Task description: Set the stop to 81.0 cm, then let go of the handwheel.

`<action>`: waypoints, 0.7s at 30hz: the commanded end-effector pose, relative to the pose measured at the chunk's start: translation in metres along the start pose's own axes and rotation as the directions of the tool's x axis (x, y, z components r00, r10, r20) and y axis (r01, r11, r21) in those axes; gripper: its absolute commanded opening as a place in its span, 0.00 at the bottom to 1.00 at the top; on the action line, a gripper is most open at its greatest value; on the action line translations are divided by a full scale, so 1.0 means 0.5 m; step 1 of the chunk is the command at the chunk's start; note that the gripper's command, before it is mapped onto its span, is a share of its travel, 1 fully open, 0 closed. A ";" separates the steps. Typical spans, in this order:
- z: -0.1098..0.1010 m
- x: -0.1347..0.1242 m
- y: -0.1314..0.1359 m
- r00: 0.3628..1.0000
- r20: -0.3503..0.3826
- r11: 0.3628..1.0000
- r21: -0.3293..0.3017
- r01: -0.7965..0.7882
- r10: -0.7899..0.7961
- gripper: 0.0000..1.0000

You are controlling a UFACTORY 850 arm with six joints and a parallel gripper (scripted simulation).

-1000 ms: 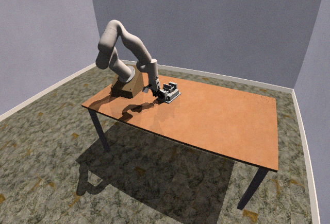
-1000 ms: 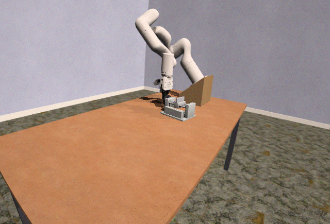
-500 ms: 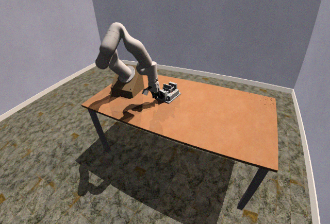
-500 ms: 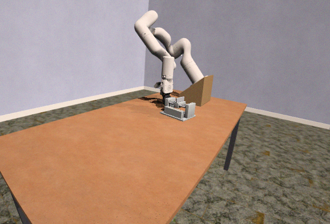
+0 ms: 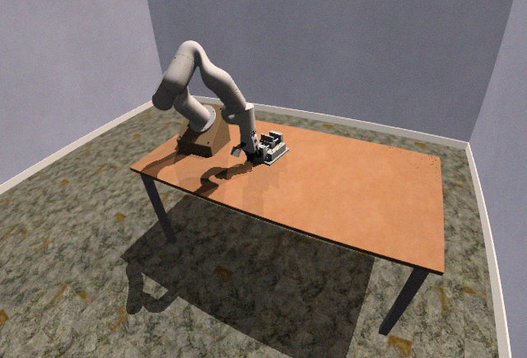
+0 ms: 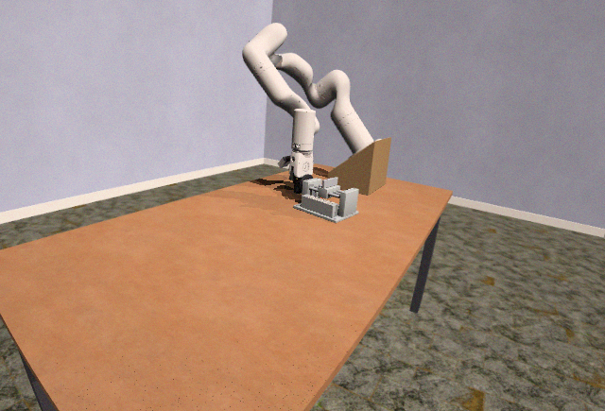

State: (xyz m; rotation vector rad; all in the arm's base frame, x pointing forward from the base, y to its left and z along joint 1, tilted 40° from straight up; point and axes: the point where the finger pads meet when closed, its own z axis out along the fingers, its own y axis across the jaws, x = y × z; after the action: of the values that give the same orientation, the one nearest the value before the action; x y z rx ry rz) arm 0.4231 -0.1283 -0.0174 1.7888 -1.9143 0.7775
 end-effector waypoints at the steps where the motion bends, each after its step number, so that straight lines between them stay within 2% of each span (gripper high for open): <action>1: 0.001 0.000 -0.023 1.000 0.000 1.000 0.002 0.000 0.000 0.06; 21: -0.044 0.000 -0.066 1.000 -0.001 1.000 0.002 0.000 0.000 0.06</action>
State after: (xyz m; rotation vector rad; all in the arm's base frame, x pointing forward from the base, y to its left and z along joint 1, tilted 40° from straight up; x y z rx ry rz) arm 0.4515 -0.1203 -0.0035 1.7893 -1.9146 0.7815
